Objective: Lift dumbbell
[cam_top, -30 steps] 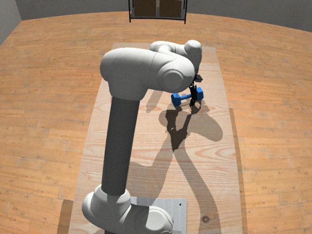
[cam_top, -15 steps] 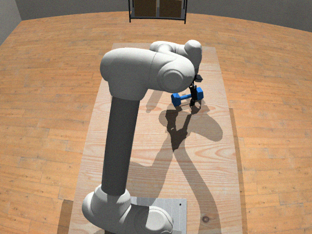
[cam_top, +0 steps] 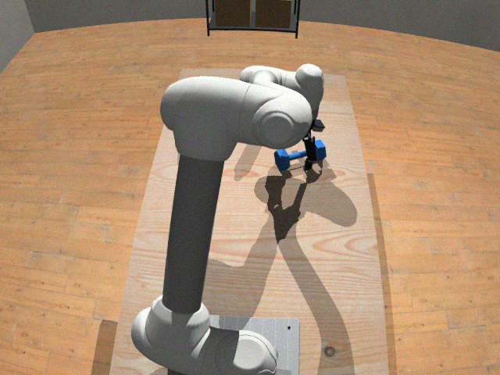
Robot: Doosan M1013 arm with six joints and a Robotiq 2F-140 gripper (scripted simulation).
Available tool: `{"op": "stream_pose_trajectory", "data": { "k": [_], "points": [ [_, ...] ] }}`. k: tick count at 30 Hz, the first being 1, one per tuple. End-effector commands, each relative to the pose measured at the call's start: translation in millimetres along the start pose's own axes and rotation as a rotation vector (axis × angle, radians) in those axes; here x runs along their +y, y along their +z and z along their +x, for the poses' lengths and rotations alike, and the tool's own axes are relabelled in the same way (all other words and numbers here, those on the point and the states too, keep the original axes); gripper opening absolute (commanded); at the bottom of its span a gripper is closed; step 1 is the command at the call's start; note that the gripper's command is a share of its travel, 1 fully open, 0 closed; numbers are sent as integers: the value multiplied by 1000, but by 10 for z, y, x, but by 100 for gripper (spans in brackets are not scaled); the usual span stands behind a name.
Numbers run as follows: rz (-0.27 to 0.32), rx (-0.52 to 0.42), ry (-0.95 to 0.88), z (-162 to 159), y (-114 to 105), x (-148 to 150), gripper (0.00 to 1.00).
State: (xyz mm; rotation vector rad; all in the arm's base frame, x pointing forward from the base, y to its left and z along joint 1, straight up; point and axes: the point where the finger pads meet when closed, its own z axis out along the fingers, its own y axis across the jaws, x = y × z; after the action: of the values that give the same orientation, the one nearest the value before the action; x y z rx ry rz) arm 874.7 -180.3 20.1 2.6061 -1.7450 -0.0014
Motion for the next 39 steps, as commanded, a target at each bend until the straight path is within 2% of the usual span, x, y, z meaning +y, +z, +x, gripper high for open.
{"op": "stream_pose_trajectory", "data": {
  "k": [1,19,20,39],
  "points": [
    [3,-1,4,1,26,-27,100],
    [3,-1,4,-1,27,-28,100],
    [3,-1,4,-1,27,-28,10],
    [2,-1,4,-2,28,-26,10]
  ]
}}
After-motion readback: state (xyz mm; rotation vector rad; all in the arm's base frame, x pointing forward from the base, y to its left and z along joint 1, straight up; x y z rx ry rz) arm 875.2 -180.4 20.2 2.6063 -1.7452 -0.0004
